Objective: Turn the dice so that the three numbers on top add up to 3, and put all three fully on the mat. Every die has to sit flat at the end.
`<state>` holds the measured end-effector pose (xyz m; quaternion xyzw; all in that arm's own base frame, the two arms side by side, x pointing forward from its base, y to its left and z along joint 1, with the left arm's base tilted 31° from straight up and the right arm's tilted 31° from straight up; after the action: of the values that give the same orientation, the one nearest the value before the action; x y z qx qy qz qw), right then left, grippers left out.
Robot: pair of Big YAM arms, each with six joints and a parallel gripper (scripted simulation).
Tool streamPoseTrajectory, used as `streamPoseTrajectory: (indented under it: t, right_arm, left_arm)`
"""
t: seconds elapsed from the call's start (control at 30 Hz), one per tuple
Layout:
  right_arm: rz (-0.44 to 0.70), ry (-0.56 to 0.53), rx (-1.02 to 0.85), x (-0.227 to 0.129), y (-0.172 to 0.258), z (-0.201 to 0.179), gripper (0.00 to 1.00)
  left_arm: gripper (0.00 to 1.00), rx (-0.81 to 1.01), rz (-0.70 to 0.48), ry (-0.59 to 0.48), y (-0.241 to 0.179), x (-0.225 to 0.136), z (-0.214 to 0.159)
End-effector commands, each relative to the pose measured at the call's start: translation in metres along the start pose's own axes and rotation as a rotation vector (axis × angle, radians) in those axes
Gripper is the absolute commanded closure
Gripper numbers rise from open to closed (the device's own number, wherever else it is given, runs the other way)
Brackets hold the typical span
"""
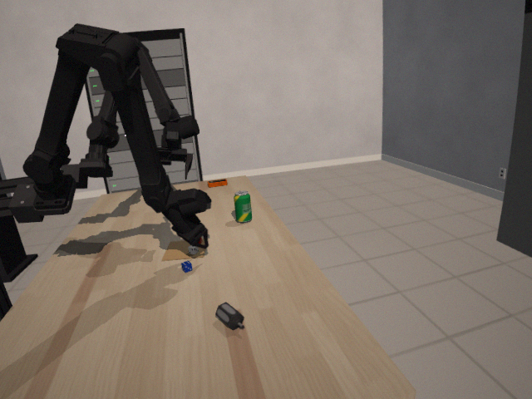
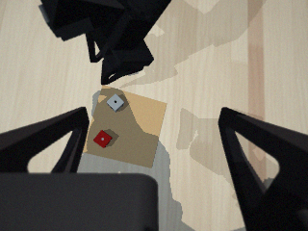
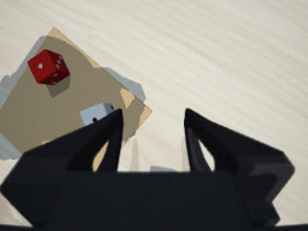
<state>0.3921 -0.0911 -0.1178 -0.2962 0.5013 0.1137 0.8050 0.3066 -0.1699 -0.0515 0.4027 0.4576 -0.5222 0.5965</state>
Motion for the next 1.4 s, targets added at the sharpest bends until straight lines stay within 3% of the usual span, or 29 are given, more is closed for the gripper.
streamPoseTrajectory:
  t: [0.0,0.5,0.7,1.0,1.37]
  right_arm:
    - [-0.025,-0.082,-0.006,0.003,-0.008,-0.013,0.51]
    - [-0.122,-0.309,-0.005,-0.013,-0.035,-0.038,0.51]
    - [-0.18,-0.408,-0.025,-0.027,-0.04,-0.057,0.51]
    - [-0.146,-0.358,-0.013,-0.038,-0.008,-0.111,0.51]
    - [-0.16,-0.35,0.0,-0.015,-0.017,-0.108,0.51]
  left_arm:
    - [0.0,-0.111,0.139,0.018,-0.02,0.025,0.029]
    - [0.0,-0.168,0.35,-0.016,-0.079,0.046,0.05]
    - [0.0,-0.203,0.459,-0.083,-0.111,0.05,0.056]
    - [0.0,-0.222,0.51,-0.138,-0.12,0.05,0.066]
    - [0.0,-0.224,0.513,-0.153,-0.119,0.046,0.07]
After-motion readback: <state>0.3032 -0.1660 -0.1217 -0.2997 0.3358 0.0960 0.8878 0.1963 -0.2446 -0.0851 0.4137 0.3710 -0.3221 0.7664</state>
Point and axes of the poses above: on each arm, the point where the finger pads meet when closed, its own x axis out along the fingers, its own y axis across the jaws, z = x × y, the point moved 5 cm from there along -x, back along the fingers, and after that the axes turned 2 degrees about x, right-handed, at the moved point
